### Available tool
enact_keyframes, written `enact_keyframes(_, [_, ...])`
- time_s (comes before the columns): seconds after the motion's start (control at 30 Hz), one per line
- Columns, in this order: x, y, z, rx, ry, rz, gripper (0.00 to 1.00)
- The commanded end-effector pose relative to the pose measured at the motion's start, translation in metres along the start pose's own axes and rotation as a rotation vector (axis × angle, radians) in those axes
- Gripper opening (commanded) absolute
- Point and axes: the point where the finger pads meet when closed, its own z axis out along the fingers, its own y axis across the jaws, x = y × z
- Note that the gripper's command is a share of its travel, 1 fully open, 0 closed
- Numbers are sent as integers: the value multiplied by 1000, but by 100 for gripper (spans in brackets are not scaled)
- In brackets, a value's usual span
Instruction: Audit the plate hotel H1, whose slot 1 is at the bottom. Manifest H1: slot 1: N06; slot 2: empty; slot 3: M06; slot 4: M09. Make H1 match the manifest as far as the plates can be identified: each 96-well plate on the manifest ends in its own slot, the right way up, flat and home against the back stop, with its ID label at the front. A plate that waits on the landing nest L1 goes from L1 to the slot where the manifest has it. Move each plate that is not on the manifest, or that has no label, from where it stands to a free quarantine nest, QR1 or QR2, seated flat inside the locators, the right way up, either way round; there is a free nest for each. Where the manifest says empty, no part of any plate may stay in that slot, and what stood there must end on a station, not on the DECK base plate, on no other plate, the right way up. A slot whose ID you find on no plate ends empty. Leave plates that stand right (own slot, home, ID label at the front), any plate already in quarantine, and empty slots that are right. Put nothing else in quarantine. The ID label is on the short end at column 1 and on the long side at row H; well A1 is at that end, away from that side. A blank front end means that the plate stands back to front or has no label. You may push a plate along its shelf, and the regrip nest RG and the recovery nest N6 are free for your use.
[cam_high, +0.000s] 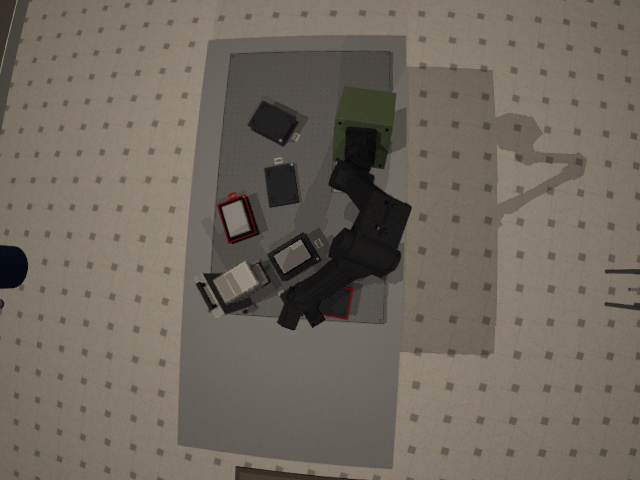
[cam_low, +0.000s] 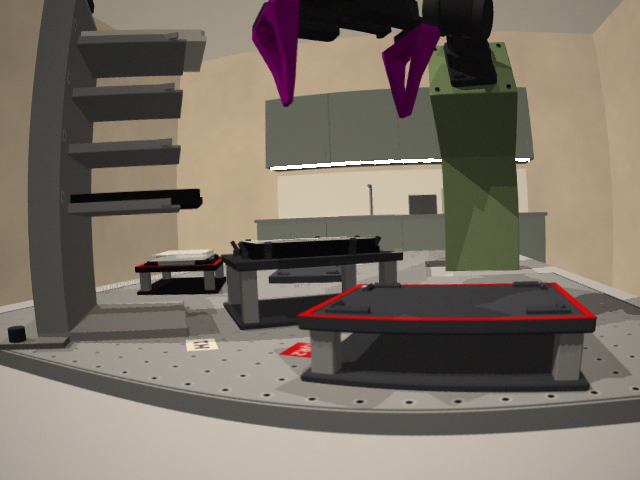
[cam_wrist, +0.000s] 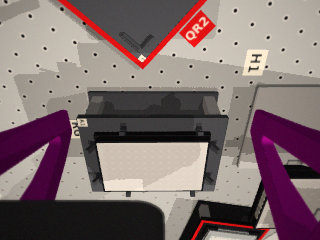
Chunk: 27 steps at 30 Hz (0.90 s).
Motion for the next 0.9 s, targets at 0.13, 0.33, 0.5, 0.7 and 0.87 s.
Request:
enact_keyframes(0.13, [2, 8, 26, -17, -1, 15, 100])
enact_keyframes(0.33, [1, 3, 18, -2, -5, 16, 100])
enact_keyframes(0.5, [1, 4, 19, -5, -3, 15, 100])
enact_keyframes(0.7, [1, 4, 19, -5, -3, 15, 100])
enact_keyframes(0.87, [1, 4, 19, -5, -3, 15, 100])
